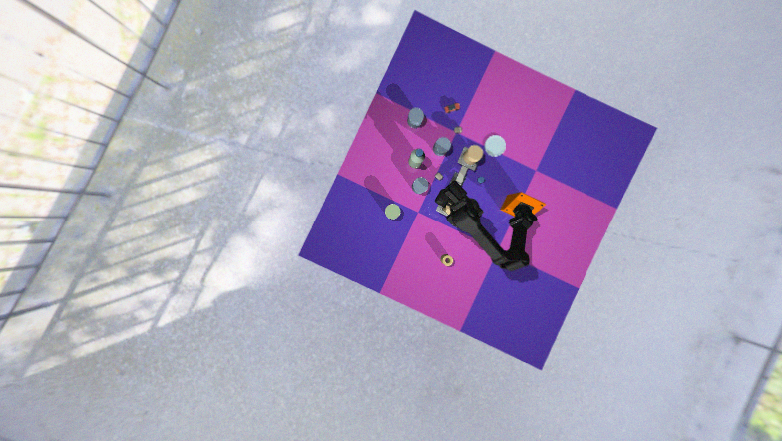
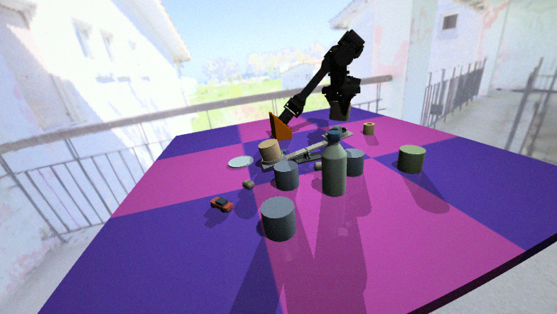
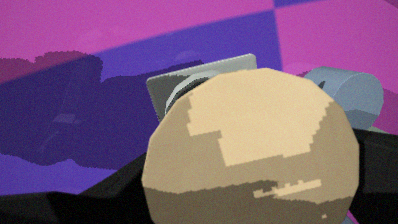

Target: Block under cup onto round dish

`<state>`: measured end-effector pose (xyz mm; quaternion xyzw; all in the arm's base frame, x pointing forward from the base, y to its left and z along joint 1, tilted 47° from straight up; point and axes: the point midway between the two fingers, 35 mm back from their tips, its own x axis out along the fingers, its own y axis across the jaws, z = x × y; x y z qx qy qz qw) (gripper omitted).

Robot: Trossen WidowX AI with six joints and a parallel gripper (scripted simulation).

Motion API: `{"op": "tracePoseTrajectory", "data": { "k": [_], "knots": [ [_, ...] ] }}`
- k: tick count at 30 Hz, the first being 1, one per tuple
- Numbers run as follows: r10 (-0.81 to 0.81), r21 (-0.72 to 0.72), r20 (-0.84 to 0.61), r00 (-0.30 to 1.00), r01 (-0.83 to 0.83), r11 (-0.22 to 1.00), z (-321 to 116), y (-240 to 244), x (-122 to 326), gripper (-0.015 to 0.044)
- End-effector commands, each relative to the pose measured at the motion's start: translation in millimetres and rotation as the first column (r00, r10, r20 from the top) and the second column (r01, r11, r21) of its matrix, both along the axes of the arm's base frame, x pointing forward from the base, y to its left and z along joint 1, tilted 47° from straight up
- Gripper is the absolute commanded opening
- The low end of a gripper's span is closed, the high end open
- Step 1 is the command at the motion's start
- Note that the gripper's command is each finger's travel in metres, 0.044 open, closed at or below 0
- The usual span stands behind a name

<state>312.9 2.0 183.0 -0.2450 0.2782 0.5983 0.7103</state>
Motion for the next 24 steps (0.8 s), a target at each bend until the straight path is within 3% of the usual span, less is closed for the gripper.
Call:
{"op": "tracePoseTrajectory", "data": {
  "k": [1, 24],
  "knots": [
    [-0.009, -0.007, 0.011, 1.000, 0.009, 1.000, 5, -7, 0, 0.0000],
    [-0.023, -0.001, 0.000, 1.000, 0.023, 1.000, 15, -15, -5, 0.0000]
  ]
}}
